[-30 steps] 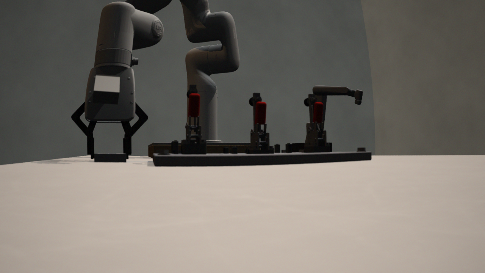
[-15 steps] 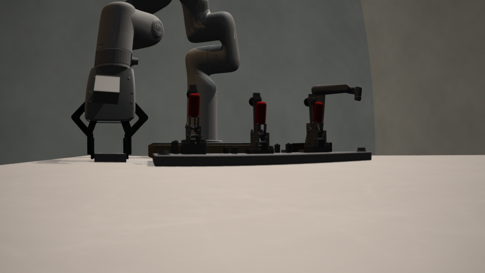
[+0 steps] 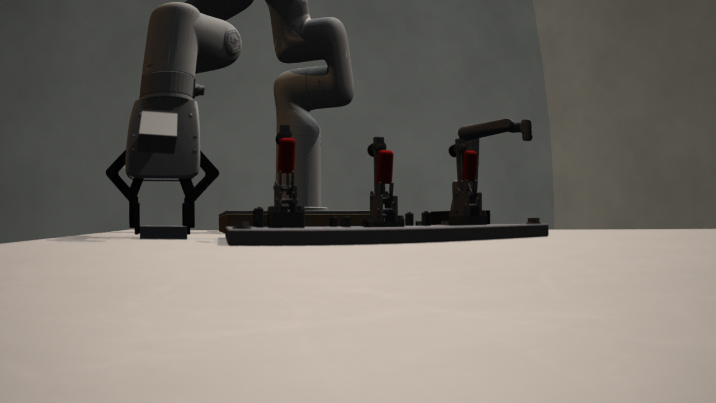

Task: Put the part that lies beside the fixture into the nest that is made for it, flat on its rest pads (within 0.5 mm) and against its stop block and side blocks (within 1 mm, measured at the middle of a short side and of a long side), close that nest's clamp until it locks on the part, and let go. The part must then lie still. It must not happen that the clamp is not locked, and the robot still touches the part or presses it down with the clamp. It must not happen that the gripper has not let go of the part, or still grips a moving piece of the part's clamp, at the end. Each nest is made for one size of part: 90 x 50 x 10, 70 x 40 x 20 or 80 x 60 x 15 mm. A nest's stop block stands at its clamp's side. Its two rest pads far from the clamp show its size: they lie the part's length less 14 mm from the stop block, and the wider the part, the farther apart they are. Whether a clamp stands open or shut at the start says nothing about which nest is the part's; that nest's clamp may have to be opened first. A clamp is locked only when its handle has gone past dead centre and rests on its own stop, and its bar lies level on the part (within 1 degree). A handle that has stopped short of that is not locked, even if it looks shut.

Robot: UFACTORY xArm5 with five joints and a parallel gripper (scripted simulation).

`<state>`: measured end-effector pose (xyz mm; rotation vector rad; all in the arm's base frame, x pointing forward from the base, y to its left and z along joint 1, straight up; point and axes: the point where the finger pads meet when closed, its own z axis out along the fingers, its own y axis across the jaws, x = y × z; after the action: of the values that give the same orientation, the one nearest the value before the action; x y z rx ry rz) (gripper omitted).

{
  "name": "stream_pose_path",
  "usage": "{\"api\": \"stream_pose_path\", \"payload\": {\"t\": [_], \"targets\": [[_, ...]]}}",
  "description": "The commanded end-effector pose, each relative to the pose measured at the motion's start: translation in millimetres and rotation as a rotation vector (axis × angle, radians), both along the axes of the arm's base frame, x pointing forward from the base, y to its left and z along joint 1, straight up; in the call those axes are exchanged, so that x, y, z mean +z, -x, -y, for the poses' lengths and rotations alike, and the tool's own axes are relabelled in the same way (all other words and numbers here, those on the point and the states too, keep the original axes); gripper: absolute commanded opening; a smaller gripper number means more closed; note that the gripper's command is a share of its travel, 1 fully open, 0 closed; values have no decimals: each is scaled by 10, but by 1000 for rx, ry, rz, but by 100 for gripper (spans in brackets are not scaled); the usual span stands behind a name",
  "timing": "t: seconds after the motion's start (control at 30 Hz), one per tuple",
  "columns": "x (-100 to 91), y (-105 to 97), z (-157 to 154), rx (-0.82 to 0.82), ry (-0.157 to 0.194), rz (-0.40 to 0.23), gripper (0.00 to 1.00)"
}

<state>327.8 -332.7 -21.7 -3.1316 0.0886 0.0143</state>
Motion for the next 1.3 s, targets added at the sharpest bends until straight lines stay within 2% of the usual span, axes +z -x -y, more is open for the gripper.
{"api": "stream_pose_path", "payload": {"t": [0.0,0.23,0.5,0.57,1.07,1.27], "targets": [[36,-16,18,0,4,4,0],[166,-18,18,0,4,4,0],[448,-20,18,0,4,4,0],[448,-20,18,0,4,4,0],[1022,-25,19,0,4,4,0],[1117,-25,19,0,4,4,0]]}}
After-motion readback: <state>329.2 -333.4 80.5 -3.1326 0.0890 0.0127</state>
